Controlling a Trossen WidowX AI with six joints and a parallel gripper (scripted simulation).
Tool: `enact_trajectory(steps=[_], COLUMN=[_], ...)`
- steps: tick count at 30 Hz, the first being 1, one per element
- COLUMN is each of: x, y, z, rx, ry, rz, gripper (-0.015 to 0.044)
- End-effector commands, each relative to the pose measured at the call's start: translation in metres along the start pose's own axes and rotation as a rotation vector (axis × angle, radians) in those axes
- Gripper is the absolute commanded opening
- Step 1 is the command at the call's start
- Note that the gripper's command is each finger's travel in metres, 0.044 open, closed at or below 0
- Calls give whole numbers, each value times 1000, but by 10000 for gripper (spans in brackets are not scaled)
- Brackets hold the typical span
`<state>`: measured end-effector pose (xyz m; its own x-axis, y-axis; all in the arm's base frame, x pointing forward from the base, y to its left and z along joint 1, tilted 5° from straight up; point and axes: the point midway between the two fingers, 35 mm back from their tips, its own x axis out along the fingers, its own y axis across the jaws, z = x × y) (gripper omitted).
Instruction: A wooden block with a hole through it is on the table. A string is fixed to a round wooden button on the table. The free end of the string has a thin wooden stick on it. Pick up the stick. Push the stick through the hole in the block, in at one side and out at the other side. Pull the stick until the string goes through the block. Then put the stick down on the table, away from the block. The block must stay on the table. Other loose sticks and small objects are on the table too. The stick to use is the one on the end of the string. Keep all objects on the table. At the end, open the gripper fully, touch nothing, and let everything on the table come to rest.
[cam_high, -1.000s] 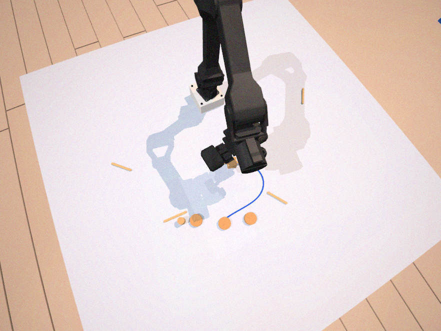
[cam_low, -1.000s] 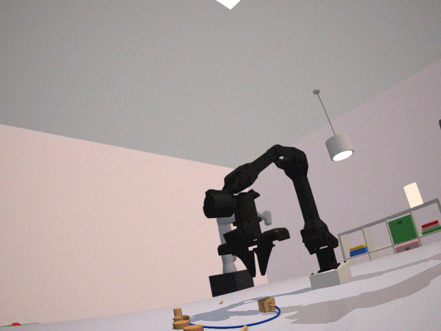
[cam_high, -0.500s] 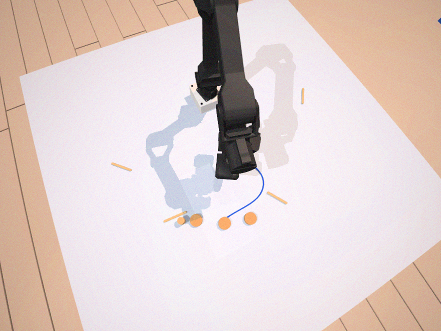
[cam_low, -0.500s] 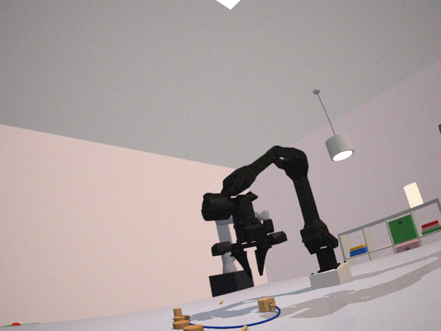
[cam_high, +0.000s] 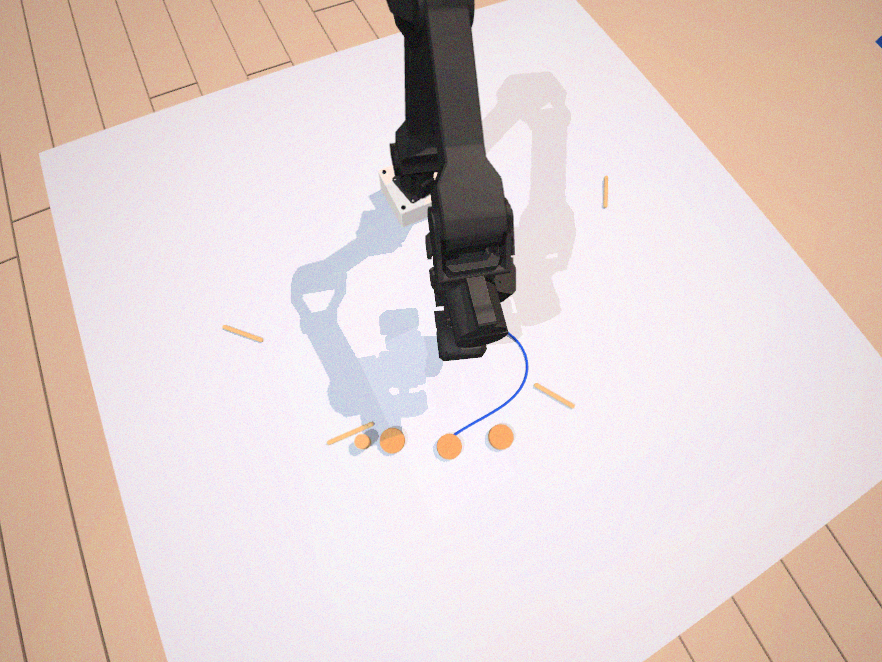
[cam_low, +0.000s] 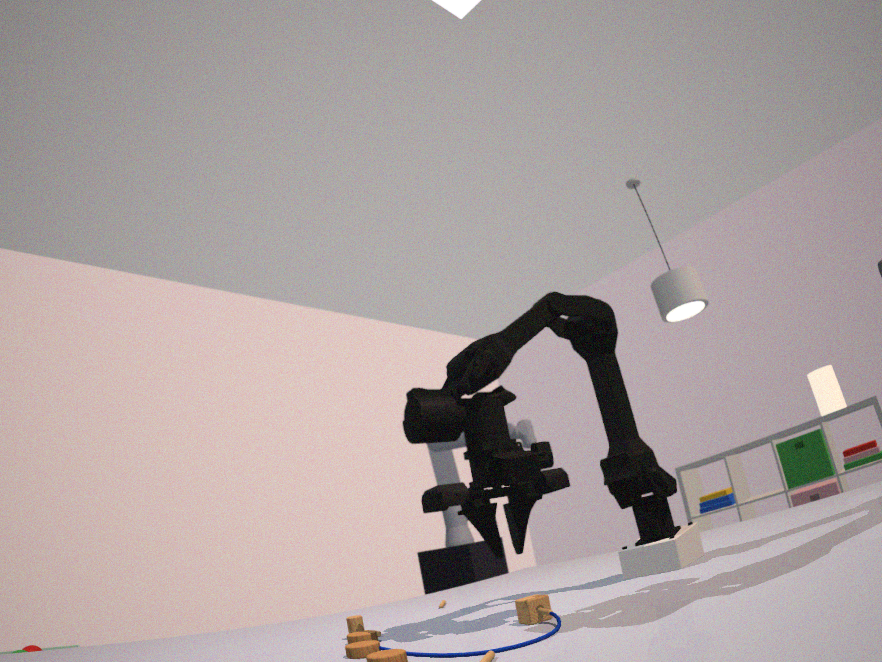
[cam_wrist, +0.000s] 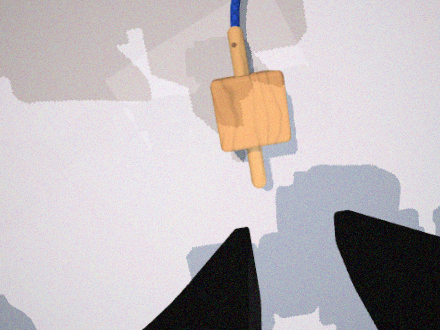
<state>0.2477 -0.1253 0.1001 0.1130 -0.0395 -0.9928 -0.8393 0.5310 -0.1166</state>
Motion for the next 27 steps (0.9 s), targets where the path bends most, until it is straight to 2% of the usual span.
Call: enact_trajectory(steps=[1, 27], x=[7, 51], y=[1, 0], z=[0, 1], rx=[-6, -6], ry=[-3, -3], rz=[8, 9], gripper=[121, 121])
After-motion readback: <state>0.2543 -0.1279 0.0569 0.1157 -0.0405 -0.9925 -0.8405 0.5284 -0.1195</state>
